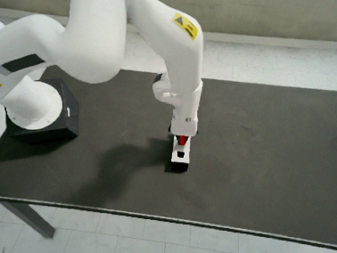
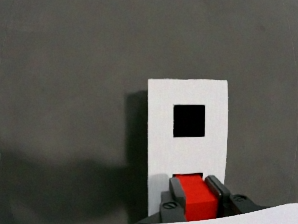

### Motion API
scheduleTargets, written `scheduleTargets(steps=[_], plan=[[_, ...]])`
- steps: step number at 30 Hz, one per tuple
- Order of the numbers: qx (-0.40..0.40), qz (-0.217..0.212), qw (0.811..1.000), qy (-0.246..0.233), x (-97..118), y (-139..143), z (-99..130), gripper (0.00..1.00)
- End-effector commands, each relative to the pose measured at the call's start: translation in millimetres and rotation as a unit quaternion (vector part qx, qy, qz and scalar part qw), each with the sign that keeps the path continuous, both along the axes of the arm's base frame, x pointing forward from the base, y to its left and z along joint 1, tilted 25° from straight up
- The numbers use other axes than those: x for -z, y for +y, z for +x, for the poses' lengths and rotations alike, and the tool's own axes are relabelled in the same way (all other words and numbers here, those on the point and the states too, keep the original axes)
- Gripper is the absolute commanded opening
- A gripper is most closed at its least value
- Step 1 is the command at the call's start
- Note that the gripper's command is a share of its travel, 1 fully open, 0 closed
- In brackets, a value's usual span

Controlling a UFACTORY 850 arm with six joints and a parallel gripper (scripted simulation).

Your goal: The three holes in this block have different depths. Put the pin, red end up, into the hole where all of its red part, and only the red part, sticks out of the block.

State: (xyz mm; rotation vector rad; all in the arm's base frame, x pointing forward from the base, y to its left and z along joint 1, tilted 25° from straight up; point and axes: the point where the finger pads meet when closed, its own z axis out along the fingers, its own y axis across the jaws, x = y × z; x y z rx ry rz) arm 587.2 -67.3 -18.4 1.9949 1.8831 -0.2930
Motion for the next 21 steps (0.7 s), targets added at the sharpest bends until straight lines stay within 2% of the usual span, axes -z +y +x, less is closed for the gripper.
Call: scheduleTargets(steps=[1,21], plan=[[0.000,0.000,1.000,-0.001,-0.7,0.3,0.8,0.00],[0.000,0.000,1.000,-0.001,2.7,-1.9,0.7,0.00]])
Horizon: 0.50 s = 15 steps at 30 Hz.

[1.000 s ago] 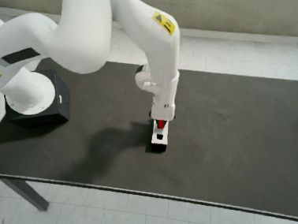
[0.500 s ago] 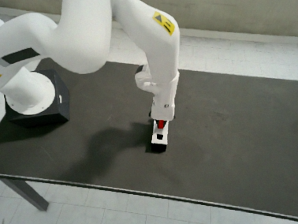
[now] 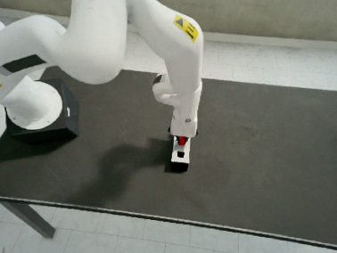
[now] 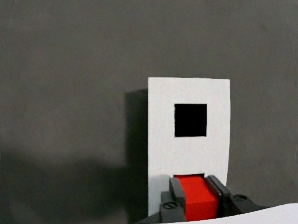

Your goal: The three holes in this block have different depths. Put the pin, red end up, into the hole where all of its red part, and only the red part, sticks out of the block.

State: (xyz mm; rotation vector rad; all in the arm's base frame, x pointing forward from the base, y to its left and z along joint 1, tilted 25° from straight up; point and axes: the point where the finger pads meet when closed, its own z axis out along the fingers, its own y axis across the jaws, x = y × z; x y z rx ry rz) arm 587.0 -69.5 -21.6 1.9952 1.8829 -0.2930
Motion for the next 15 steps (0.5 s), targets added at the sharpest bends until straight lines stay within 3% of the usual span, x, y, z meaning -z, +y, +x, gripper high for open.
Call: scheduleTargets(steps=[1,15], plan=[[0.000,0.000,1.000,-0.001,-0.6,0.2,0.8,0.00],[0.000,0.000,1.000,-0.001,-0.5,0.9,1.9,0.00]])
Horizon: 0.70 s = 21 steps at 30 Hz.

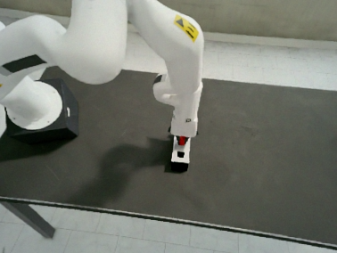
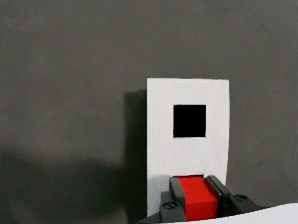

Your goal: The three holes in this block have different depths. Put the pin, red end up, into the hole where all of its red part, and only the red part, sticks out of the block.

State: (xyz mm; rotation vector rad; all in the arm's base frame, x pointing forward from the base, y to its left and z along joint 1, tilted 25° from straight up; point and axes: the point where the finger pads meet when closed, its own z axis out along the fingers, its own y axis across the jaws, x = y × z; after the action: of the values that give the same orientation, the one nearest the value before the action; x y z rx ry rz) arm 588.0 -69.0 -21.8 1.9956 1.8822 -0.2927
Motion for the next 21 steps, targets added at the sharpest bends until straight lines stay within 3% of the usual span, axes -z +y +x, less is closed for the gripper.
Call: scheduleTargets(steps=[1,21], plan=[[0.000,0.000,1.000,-0.001,-0.7,0.4,0.9,0.00],[0.000,0.000,1.000,-0.001,2.8,-1.6,1.1,0.00]])
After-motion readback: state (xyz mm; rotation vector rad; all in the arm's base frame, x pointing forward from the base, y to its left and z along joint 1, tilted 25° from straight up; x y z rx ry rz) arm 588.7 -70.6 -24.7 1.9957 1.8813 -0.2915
